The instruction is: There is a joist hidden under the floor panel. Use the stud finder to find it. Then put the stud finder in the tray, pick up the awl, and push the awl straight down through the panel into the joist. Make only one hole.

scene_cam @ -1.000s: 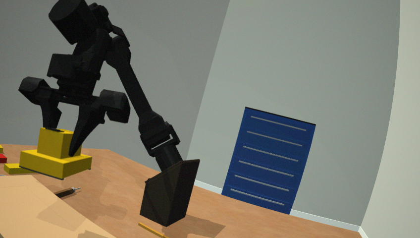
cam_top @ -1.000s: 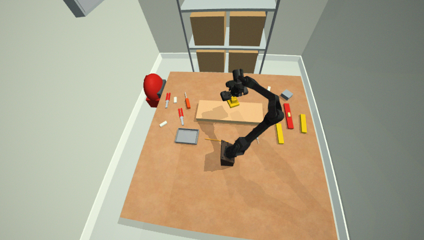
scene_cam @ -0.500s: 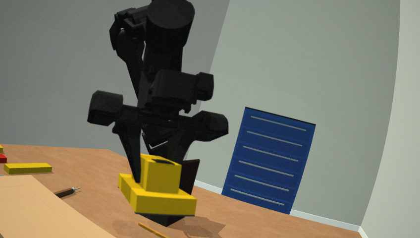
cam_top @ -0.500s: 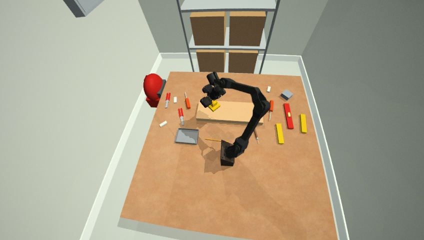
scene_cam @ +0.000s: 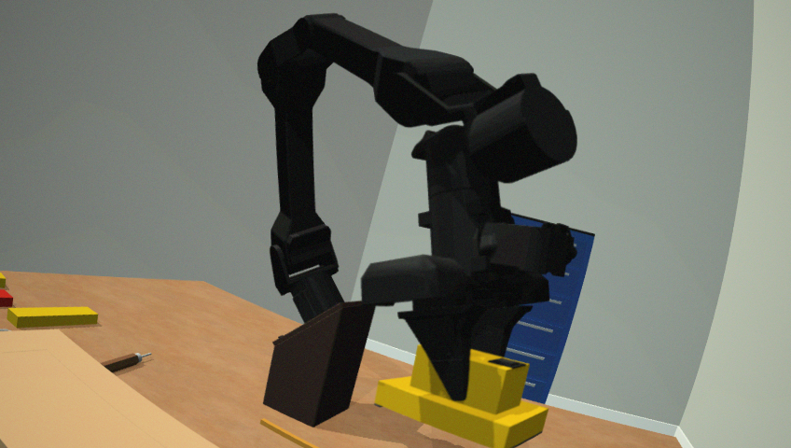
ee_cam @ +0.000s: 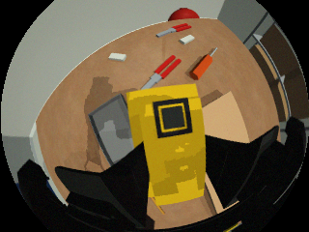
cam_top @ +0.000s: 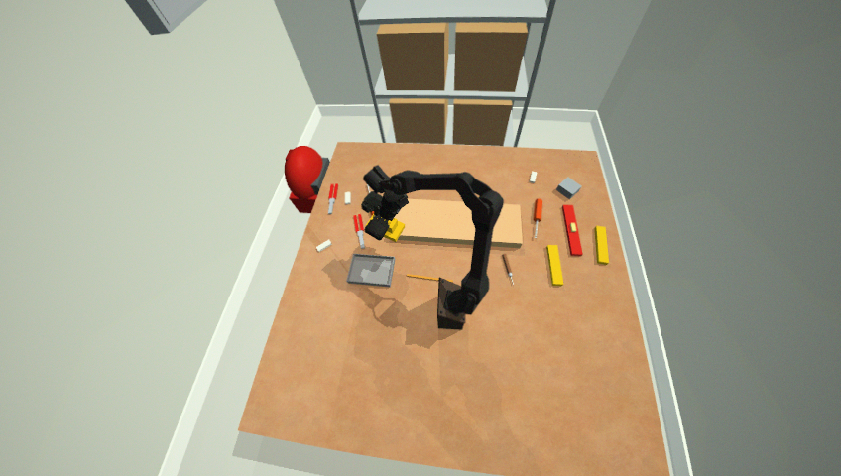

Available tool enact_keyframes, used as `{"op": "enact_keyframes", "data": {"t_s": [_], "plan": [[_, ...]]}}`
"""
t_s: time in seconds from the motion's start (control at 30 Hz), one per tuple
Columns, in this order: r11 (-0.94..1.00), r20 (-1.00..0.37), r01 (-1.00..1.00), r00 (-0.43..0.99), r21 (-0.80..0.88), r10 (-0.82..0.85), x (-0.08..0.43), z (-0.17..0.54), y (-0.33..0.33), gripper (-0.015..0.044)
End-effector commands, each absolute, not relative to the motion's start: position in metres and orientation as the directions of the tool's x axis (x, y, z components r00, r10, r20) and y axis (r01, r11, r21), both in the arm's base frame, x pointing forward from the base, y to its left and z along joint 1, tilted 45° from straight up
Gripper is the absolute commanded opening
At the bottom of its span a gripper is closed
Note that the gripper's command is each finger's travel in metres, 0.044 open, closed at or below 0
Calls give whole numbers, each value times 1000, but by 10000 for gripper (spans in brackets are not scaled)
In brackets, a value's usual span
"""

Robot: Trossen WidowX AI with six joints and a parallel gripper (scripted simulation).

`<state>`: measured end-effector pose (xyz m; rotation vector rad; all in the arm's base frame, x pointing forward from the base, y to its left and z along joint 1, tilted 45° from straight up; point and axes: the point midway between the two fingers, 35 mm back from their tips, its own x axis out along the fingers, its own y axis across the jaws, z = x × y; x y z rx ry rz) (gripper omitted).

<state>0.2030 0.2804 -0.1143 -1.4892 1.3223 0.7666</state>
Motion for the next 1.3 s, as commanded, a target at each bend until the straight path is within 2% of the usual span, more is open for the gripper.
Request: {"op": "enact_keyframes", "data": {"t_s": [0.0, 0.37, 1.27], "plan": [[-34, -909, -982, 185, -186, -373, 169, -141, 287, 0], [-212, -886, -976, 140, -48, -443, 94, -196, 277, 0], [-215, -884, -976, 141, -47, -445, 107, -243, 237, 0]]}}
